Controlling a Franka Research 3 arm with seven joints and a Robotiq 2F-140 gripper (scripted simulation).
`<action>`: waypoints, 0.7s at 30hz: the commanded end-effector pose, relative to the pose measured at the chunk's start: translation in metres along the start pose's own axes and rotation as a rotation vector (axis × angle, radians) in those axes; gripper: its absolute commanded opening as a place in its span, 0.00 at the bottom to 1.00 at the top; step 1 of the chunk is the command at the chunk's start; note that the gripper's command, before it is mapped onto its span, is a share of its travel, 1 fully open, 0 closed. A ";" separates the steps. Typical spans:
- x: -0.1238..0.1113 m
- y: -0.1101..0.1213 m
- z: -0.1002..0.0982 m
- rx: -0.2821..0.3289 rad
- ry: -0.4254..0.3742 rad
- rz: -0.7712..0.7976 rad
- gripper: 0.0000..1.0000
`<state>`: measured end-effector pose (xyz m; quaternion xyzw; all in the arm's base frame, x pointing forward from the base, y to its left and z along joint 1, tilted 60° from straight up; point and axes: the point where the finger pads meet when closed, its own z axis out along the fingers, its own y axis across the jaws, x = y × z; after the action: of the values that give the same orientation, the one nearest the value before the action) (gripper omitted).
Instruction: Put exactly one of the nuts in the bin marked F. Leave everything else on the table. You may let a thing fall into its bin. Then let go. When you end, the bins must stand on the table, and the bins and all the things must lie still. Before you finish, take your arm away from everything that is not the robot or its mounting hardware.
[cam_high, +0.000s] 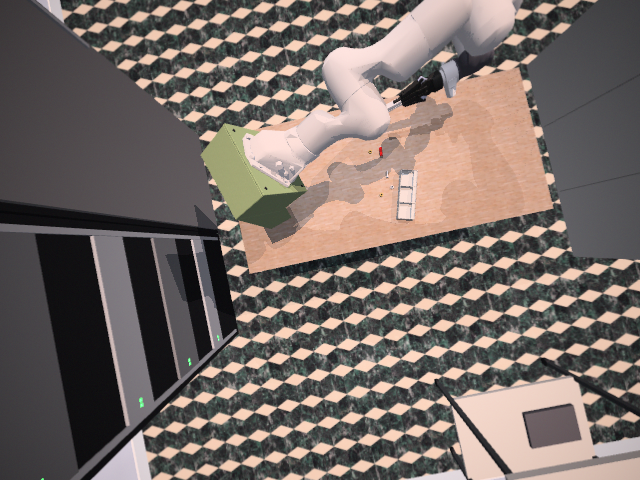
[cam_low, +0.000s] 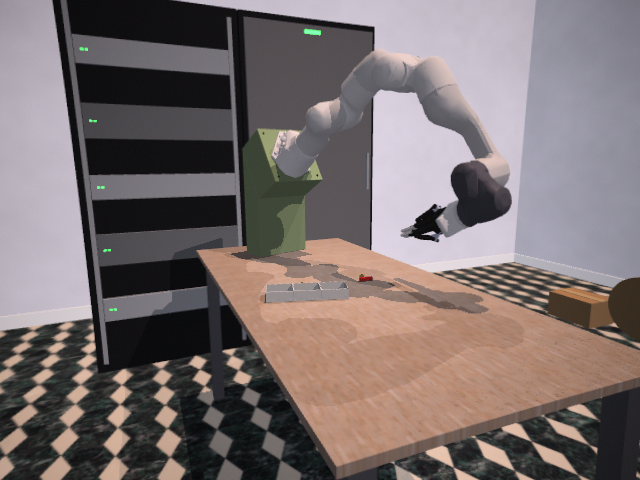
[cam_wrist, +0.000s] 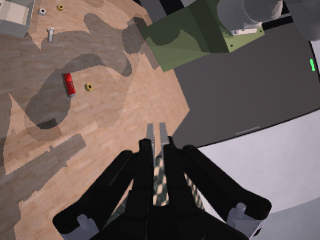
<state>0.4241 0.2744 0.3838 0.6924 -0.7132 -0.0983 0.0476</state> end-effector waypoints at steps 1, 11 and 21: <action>0.017 -0.017 -0.008 0.019 -0.005 -0.156 0.05; 0.050 -0.042 -0.020 0.052 0.001 -0.252 0.05; 0.085 -0.064 -0.033 0.083 0.015 -0.353 0.05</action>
<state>0.4799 0.1990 0.3949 0.7639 -0.6409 -0.0741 0.0157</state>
